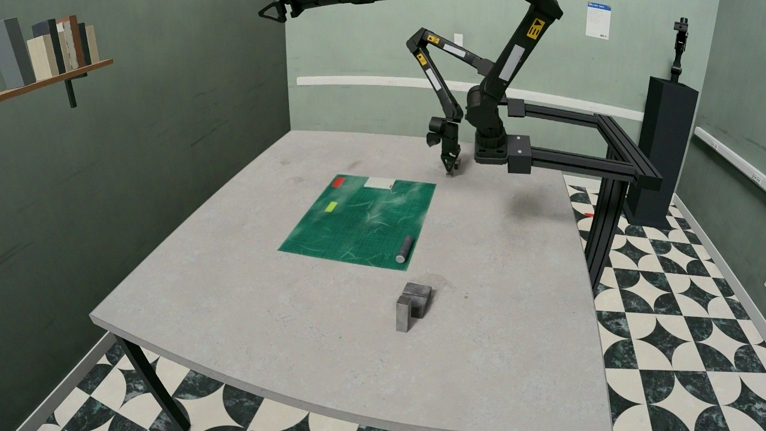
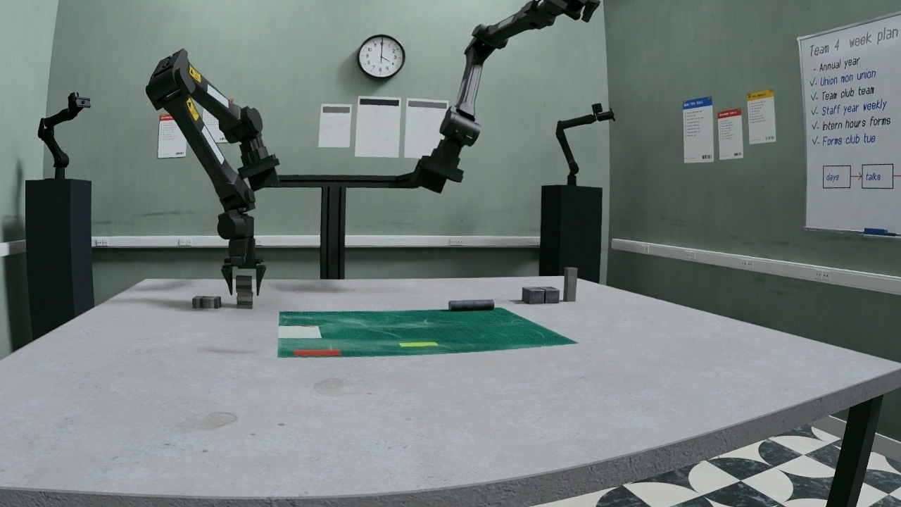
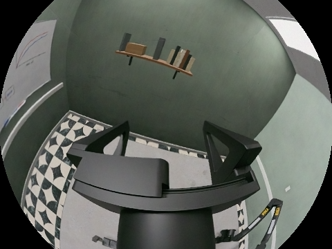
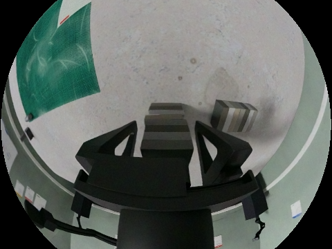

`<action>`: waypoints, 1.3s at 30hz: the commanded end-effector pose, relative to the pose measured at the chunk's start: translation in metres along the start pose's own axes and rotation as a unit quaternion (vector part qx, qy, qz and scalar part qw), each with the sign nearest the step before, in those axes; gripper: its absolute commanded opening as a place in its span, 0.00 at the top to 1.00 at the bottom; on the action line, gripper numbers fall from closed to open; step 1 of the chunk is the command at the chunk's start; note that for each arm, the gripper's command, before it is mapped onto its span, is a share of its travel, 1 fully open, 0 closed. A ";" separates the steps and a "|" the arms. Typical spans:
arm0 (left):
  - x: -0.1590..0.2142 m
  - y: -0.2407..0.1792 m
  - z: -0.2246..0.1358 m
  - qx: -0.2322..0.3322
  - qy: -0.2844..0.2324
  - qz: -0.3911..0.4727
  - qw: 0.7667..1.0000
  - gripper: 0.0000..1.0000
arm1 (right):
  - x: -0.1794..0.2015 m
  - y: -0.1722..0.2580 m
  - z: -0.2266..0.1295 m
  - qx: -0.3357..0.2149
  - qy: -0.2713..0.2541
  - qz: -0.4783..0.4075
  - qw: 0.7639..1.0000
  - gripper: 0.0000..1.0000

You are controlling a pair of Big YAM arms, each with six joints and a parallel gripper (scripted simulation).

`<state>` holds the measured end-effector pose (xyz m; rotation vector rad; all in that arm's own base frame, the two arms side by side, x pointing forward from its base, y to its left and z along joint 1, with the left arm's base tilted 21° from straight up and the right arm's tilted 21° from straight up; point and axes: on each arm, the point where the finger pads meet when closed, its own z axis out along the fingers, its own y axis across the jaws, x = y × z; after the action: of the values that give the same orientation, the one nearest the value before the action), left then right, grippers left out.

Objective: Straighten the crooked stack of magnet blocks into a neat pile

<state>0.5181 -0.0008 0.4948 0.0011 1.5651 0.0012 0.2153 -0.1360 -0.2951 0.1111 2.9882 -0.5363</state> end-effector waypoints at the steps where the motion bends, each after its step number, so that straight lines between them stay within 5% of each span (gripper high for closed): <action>1: -0.024 -0.009 -0.003 0.008 -0.028 0.006 1.000 0.00 | 0.006 -0.002 0.001 -0.001 0.007 0.010 1.000 0.22; 3: -0.024 -0.009 -0.003 0.008 -0.028 0.006 1.000 0.00 | 0.011 -0.001 -0.001 -0.002 0.012 0.008 1.000 0.22; 4: -0.024 -0.009 -0.003 0.008 -0.028 0.006 1.000 0.00 | 0.010 -0.001 -0.001 -0.002 0.011 0.005 1.000 0.51; 39: -0.024 -0.009 -0.003 0.008 -0.028 0.006 1.000 0.00 | 0.010 -0.001 -0.001 -0.001 0.011 0.005 1.000 0.53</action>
<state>0.5181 -0.0008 0.4948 0.0011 1.5651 0.0012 0.2161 -0.1353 -0.2955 0.1095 2.9871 -0.5296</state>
